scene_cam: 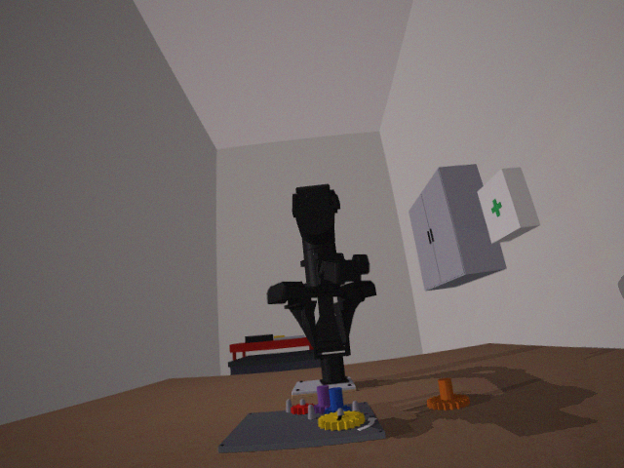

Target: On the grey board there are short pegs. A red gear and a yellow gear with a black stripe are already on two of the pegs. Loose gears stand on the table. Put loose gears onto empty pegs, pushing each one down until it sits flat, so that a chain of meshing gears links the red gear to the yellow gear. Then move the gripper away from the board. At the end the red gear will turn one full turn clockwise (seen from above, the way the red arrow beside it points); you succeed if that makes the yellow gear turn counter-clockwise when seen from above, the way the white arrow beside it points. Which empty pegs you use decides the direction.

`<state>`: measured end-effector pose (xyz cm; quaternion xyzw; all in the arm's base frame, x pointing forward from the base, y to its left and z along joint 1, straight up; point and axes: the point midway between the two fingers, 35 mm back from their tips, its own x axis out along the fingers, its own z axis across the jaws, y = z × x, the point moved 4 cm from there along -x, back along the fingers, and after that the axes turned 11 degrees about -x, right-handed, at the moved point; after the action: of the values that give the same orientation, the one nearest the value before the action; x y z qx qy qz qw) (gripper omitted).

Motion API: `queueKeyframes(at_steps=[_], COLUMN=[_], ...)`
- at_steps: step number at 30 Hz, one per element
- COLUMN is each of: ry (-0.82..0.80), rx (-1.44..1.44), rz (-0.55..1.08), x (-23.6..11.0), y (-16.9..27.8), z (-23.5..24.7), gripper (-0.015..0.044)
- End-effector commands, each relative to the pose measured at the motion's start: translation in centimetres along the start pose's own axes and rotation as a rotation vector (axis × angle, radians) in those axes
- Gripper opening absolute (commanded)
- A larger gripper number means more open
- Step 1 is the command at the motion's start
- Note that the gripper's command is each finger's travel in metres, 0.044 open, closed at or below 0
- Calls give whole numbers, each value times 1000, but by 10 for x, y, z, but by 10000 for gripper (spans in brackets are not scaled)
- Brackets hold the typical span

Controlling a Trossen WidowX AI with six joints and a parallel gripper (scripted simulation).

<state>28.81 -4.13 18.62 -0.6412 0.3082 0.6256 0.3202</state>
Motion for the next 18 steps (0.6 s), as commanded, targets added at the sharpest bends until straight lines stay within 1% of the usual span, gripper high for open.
queueKeyframes(at_steps=[1, 3, 4, 18], ry=[4, 4, 4, 4], rx=[-1, -1, -1, -1], rz=[-3, -3, -3, -3], x=[-13, -13, -13, -13], y=[2, 2, 2, 2], z=[2, 2, 2, 2], gripper=[376, 429, 440, 440])
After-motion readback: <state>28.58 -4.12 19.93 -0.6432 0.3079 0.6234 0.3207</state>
